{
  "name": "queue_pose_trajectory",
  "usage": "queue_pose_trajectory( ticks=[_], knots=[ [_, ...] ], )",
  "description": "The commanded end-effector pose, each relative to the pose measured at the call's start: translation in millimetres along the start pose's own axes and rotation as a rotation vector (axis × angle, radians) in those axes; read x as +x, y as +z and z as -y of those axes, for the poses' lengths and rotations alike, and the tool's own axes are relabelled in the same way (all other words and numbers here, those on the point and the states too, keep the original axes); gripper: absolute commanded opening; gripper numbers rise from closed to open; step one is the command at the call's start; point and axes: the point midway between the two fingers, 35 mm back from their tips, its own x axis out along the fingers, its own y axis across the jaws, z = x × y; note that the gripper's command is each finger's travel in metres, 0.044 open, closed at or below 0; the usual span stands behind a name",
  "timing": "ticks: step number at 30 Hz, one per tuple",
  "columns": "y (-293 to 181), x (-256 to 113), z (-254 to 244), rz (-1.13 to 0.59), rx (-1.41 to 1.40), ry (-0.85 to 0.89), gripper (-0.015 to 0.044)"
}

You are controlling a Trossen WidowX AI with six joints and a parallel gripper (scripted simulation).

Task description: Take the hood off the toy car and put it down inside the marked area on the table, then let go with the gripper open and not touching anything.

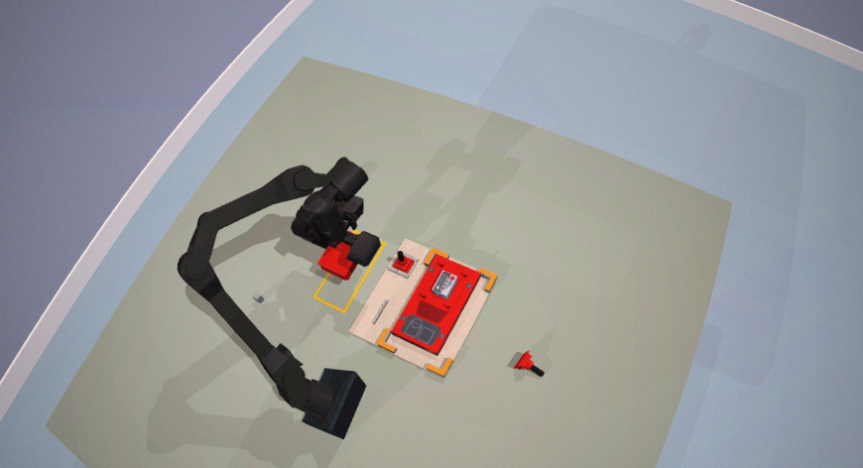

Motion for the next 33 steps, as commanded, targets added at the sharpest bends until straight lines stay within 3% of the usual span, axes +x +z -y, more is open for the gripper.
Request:
queue_pose_trajectory(
  ticks=[1,33],
  knots=[
    [-0.3,3.7,-0.6,0.000,0.005,0.005,0.0000],
    [-1.1,25.2,-1.2,0.000,0.004,0.007,0.0000]
  ],
)
